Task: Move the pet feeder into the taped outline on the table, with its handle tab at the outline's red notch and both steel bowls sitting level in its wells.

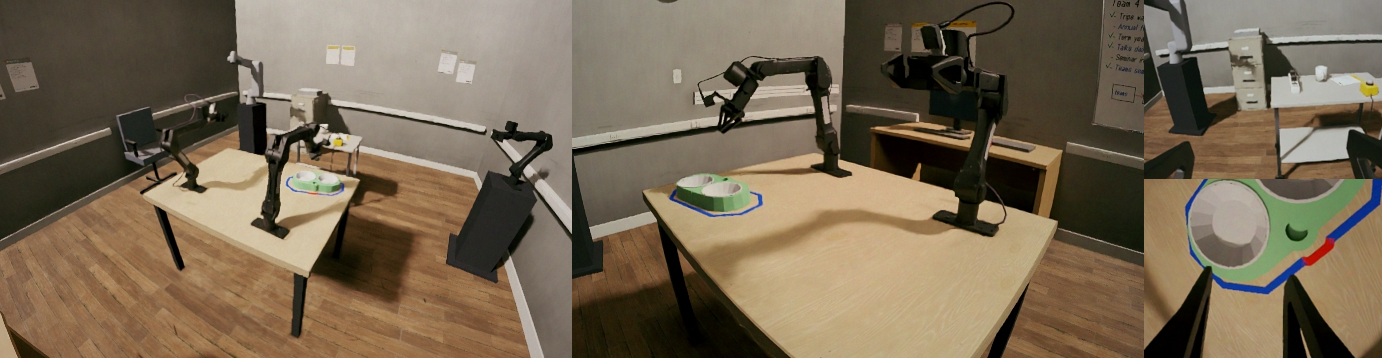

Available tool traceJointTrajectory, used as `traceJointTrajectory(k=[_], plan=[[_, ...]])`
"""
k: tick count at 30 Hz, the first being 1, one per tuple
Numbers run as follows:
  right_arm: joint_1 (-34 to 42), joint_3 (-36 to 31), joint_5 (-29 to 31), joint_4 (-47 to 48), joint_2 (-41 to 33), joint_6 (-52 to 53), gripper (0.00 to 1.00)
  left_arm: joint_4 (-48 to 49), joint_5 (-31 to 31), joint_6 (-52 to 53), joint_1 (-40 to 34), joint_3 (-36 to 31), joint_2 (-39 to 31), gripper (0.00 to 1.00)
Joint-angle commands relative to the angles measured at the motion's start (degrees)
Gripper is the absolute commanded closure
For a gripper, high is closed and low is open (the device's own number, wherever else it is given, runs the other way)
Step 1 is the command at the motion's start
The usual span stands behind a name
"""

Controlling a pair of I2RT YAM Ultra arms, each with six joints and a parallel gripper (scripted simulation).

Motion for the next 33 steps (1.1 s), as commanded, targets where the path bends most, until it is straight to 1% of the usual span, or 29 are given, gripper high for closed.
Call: traceJointTrajectory(k=[1, 2, 3, 4, 5, 6, 8, 9, 10, 11, 13, 15, 16, 17, 18, 19, 21, 23, 25, 26, 27, 28, 29, 30, 31, 33], plan=[[1.0, -1.6, 1.2, 7.8, -6.5, -7.5, 0.53, -0.4, 0.5, 0.5, -0.8, 1.9, 0.9, 0.00], [-0.7, -6.7, 0.2, 10.3, -5.0, -7.3, 0.53, 0.2, 0.5, 0.4, -0.9, 1.9, 0.9, 0.00], [-0.7, -6.8, -0.1, 11.1, -8.1, -6.7, 0.53, 0.1, 0.5, 0.4, -0.3, 1.9, 1.0, 0.00], [-0.7, -7.7, -0.2, 12.1, -8.8, -7.3, 0.53, 0.1, 0.1, 0.4, -0.2, 2.0, 1.0, 0.00], [1.2, -8.5, -0.4, 14.0, -10.7, -8.8, 0.53, -0.2, -0.2, 0.5, 0.1, 1.8, 1.2, 0.00], [1.6, -9.5, -0.2, 15.6, -12.0, -10.4, 0.53, -0.4, -0.2, 0.5, 0.0, 1.8, 1.3, 0.00], [1.6, -9.5, -0.2, 15.6, -12.0, -10.4, 0.53, -0.4, -0.2, 0.5, 0.0, 1.8, 1.3, 0.00], [0.6, -11.1, -0.1, 18.2, -13.7, -12.5, 0.53, -0.1, -0.1, 0.3, 0.0, 0.8, 0.3, 0.00], [0.2, -12.2, 0.3, 20.0, -15.2, -14.3, 0.53, -0.7, -0.3, 0.5, 0.2, 1.8, 1.4, 0.00], [0.2, -13.5, 0.7, 22.1, -17.0, -16.5, 0.53, -0.7, -0.3, 0.5, 0.2, 1.8, 0.3, 0.00], [2.3, -14.4, 1.1, 23.5, -19.4, -19.2, 0.53, 0.7, -0.5, 0.5, 0.3, 1.8, -0.5, 0.00], [1.9, -16.2, 1.4, 25.3, -22.3, -22.3, 0.53, 1.2, -0.4, 0.5, 0.3, 1.7, -0.5, 0.00], [0.6, -20.6, 0.3, 28.2, -20.7, -22.4, 0.53, 1.2, -0.6, 0.4, 0.5, 1.5, -0.7, 0.00], [0.5, -20.8, 0.1, 29.1, -23.6, -22.0, 0.53, 1.2, -0.4, 0.4, 0.5, 1.5, -0.6, 0.00], [0.6, -21.7, 0.0, 30.4, -24.3, -22.8, 0.53, 1.1, -0.4, 0.4, 0.5, 1.5, -0.6, 0.00], [2.6, -22.8, -0.2, 32.5, -26.5, -24.5, 0.53, 1.2, -0.3, 0.5, 0.7, 1.4, -0.9, 0.00], [2.7, -25.3, 0.4, 36.2, -29.7, -28.3, 0.53, 1.1, -0.3, 0.5, 0.6, 1.4, -0.9, 0.00], [2.8, -25.6, 1.2, 36.8, -32.8, -31.2, 0.53, 1.1, -0.3, 0.5, 0.7, 1.3, -1.2, 0.00], [2.8, -25.6, 1.2, 36.8, -32.8, -31.2, 0.53, 1.1, -0.3, 0.5, 0.7, 1.3, -1.2, 0.00], [2.7, -28.5, 1.0, 40.9, -35.5, -34.7, 0.53, 0.8, -0.1, 0.3, 0.2, 0.6, -0.4, 0.00], [1.2, -31.2, -0.3, 42.2, -31.6, -34.0, 0.53, 1.2, -0.3, 0.4, 0.7, 1.2, -1.7, 0.00], [1.4, -31.6, -0.4, 43.6, -35.1, -34.0, 0.53, 1.2, -0.3, 0.4, 0.7, 1.2, -1.6, 0.00], [1.8, -32.6, -0.5, 44.8, -36.0, -34.9, 0.53, 1.1, -0.3, 0.4, 0.7, 1.2, -1.6, 0.00], [3.5, -33.5, -0.5, 47.1, -38.6, -36.7, 0.53, 1.1, -0.3, 0.4, 0.7, 1.1, -1.8, 0.00], [3.5, -34.9, -0.2, 49.0, -40.3, -38.7, 0.53, 1.1, -0.2, 0.4, 0.7, 1.1, -1.8, 0.00], [3.1, -37.6, 0.1, 51.6, -41.6, -41.5, 0.53, 1.1, -0.2, 0.5, 0.7, 1.0, -2.1, 0.00]])
